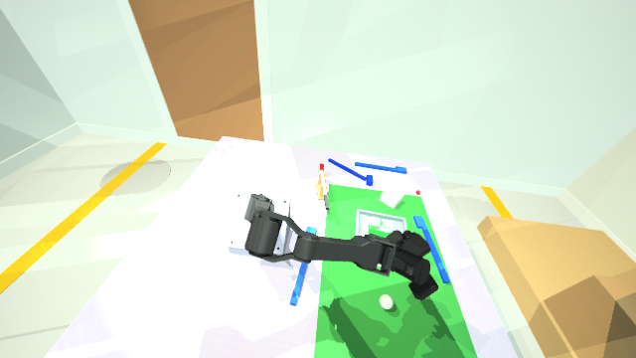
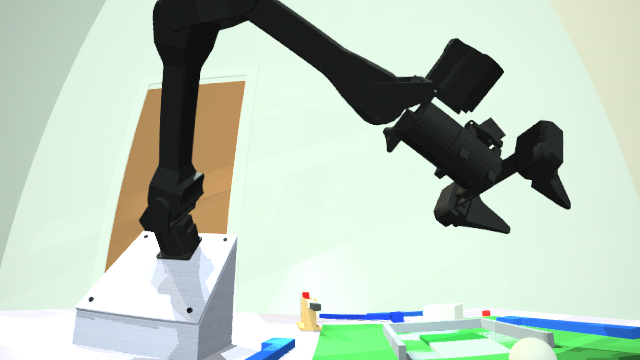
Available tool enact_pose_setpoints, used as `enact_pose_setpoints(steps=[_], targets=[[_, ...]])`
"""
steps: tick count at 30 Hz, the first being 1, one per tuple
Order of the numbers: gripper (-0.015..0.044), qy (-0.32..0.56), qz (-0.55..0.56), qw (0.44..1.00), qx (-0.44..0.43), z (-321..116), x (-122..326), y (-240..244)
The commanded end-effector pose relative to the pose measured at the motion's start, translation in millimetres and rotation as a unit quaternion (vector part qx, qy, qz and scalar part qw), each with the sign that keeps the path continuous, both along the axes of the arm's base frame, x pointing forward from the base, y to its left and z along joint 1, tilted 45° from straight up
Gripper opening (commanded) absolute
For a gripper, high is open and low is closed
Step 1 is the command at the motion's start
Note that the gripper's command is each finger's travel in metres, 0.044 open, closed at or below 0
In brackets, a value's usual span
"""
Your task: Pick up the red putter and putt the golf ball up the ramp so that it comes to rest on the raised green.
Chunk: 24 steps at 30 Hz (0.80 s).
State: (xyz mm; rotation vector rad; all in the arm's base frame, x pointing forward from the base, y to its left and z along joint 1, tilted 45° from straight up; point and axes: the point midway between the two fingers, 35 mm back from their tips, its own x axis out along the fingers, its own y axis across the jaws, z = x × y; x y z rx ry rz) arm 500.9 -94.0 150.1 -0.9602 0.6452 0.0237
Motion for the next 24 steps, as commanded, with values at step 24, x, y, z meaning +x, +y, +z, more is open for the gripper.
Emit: enact_pose_setpoints(steps=[24], targets=[[0.0440, 0.553, 0.253, 0.757, -0.240, -265.6, -242.6, 184.9]])
